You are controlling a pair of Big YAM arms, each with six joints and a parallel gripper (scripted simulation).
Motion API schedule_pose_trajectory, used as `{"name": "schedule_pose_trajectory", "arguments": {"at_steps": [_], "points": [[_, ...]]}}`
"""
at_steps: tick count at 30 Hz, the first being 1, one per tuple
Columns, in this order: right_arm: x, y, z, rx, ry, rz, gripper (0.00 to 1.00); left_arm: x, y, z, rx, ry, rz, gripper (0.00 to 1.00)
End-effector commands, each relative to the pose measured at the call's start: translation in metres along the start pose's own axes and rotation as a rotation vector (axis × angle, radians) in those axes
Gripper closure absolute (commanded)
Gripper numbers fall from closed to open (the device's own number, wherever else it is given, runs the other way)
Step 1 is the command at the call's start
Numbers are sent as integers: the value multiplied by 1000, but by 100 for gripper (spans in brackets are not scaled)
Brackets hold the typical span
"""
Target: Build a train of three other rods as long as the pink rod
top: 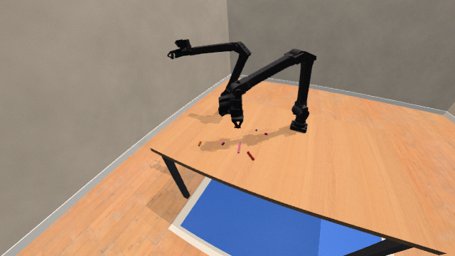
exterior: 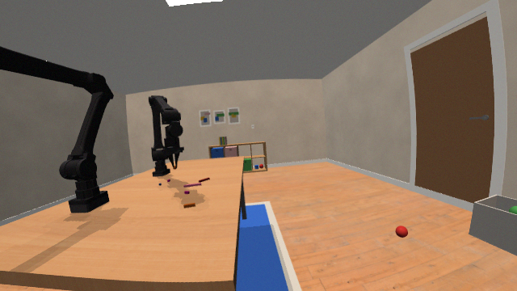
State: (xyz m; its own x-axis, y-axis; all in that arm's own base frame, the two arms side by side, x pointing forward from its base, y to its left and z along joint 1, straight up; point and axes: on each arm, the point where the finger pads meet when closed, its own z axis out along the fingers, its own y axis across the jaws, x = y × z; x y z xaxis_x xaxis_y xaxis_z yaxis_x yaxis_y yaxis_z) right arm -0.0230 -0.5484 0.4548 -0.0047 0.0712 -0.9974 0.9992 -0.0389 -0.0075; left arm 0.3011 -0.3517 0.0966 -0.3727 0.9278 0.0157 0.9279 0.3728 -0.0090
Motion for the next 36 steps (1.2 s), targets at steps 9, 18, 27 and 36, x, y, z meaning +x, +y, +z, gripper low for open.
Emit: {"name": "schedule_pose_trajectory", "arguments": {"at_steps": [9, 18, 27, 36], "points": [[-45, -4, -7, 9, -71, 8, 0, 24, -30, -17, -13, -54, -359, 96], [-45, -4, -7, 9, -71, 8, 0, 53, -54, -14, -5, -54, -594, 96], [-45, -4, -7, 9, -71, 8, 0, 82, -74, -9, 2, -53, -818, 96], [-45, -4, -7, 9, -71, 8, 0, 100, -87, -8, 10, -63, -987, 96]]}}
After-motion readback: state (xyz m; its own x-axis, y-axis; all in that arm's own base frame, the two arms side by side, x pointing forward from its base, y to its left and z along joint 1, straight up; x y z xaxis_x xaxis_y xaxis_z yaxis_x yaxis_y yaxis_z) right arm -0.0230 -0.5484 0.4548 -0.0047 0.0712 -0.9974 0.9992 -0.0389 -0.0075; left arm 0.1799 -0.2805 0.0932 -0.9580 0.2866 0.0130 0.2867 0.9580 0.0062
